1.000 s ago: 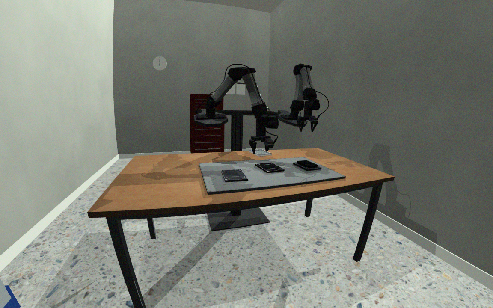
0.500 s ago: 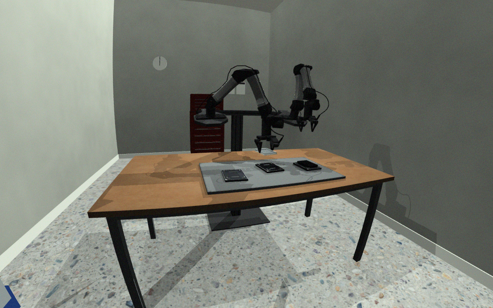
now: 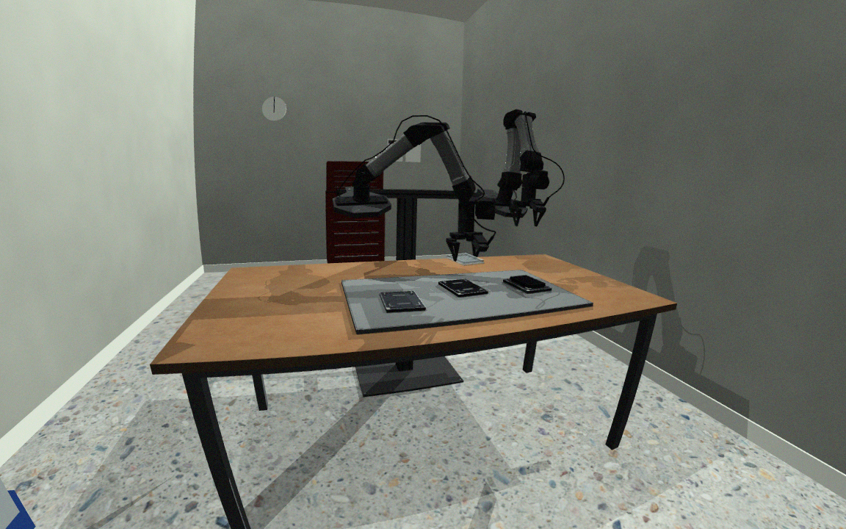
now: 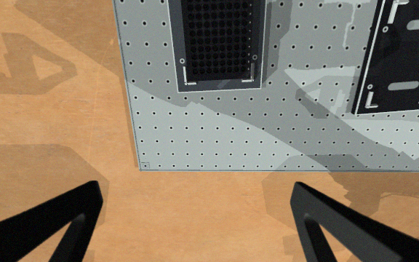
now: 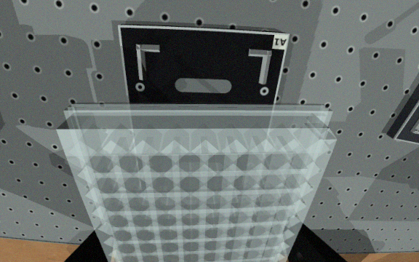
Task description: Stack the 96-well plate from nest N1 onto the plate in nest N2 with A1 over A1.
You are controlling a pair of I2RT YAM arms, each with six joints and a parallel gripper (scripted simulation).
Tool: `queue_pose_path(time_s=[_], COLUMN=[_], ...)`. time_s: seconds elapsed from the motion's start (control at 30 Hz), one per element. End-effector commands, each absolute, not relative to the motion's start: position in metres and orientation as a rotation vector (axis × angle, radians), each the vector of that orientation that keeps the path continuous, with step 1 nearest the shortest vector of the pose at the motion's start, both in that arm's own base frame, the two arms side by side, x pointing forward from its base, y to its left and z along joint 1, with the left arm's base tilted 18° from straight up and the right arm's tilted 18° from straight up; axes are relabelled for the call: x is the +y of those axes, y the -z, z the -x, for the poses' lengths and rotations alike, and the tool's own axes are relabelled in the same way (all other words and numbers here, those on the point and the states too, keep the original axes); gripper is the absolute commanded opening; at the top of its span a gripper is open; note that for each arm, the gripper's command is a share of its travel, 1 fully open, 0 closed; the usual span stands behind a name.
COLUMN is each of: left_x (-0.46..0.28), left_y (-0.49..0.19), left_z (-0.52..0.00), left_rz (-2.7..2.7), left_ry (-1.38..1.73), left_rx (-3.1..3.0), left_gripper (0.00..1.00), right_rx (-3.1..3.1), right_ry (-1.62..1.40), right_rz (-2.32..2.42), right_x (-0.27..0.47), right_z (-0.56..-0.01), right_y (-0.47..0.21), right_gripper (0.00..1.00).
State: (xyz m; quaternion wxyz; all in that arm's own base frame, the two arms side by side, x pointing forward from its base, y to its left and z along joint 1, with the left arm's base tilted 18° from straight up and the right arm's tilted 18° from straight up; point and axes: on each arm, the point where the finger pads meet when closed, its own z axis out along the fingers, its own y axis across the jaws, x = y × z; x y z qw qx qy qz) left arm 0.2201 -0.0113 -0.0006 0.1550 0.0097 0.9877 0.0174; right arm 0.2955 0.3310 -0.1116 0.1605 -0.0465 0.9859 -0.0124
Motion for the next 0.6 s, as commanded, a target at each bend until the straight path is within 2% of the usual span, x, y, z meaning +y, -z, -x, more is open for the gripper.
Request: queue_pose_path(time_s=[0.0,0.57], left_x=[-0.011,-0.011], left_y=[-0.001,-0.001], left_z=[-0.22,-0.22], left_rz=[-0.022,-0.022], left_ry=[-0.051,-0.051], left_rx=[2.827,2.827], left_gripper=[1.0,1.0], right_rx=[2.832,2.848], right_ry=[0.086,0.109], right_rz=[0.122,0.098], right_x=[0.333,0.316], right_z=[-0.288,-0.291], right_y=[0.121,0.127], right_gripper=[0.0,0.0])
